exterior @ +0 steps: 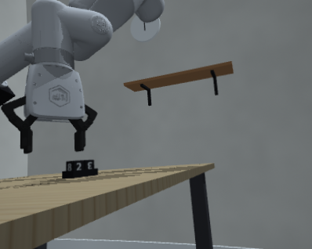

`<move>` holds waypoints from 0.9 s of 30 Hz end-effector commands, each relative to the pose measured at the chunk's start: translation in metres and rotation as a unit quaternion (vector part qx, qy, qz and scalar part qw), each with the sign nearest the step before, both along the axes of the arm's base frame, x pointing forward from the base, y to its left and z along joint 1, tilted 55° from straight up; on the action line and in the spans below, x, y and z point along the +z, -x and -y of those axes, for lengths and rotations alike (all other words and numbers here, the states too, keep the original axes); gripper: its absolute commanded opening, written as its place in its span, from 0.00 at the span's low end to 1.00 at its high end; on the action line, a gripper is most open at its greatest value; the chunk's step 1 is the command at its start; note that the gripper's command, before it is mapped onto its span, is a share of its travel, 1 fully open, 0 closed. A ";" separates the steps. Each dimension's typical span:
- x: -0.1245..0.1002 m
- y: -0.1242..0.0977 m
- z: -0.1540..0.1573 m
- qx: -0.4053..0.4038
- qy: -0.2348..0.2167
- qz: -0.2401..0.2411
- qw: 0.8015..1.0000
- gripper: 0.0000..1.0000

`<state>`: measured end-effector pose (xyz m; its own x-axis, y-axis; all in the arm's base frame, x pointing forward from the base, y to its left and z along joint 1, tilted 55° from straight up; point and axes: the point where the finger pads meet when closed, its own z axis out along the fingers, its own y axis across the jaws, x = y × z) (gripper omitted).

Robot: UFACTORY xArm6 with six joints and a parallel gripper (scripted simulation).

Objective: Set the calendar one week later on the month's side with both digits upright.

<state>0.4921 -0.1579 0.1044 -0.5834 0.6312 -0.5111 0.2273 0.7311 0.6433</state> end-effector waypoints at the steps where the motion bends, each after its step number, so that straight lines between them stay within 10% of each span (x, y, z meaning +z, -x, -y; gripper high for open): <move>1: -0.001 -0.003 0.000 0.000 0.001 0.002 1.000 1.00; 27: -0.020 -0.029 -0.009 0.000 0.001 0.002 1.000 1.00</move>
